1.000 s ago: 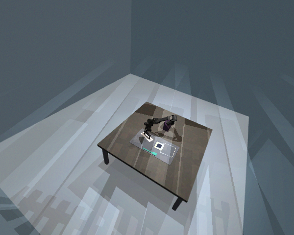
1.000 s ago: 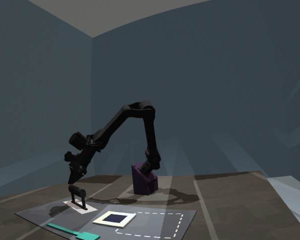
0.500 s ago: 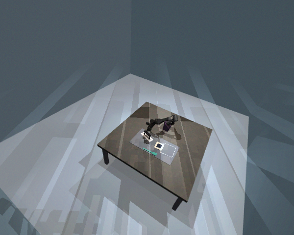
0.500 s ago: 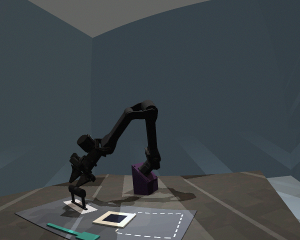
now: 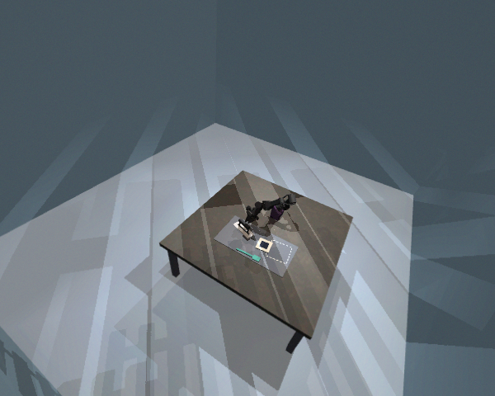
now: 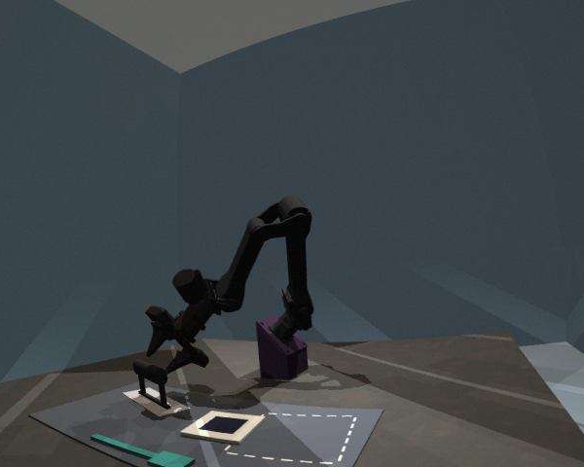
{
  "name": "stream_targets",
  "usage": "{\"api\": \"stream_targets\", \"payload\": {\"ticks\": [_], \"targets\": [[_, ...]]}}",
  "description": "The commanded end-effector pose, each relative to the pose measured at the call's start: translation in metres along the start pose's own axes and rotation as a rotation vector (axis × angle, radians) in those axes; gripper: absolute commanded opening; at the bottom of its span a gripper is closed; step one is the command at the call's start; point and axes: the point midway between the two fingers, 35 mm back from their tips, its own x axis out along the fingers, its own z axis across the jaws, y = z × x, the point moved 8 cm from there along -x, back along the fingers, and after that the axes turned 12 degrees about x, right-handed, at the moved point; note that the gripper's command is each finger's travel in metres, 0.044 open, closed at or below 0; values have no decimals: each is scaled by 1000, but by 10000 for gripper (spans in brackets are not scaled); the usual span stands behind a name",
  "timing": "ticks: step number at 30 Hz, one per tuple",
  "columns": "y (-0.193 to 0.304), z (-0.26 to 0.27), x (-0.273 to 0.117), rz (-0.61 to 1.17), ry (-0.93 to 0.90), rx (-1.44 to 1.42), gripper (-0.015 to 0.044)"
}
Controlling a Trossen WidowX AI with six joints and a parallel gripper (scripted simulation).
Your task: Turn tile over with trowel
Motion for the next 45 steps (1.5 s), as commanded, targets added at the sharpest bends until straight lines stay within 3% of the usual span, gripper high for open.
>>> {"api": "stream_targets", "payload": {"ticks": [1, 45], "targets": [[6, -6, -5, 28, -20, 99, 300], [9, -4, 55, 31, -16, 100, 300]]}}
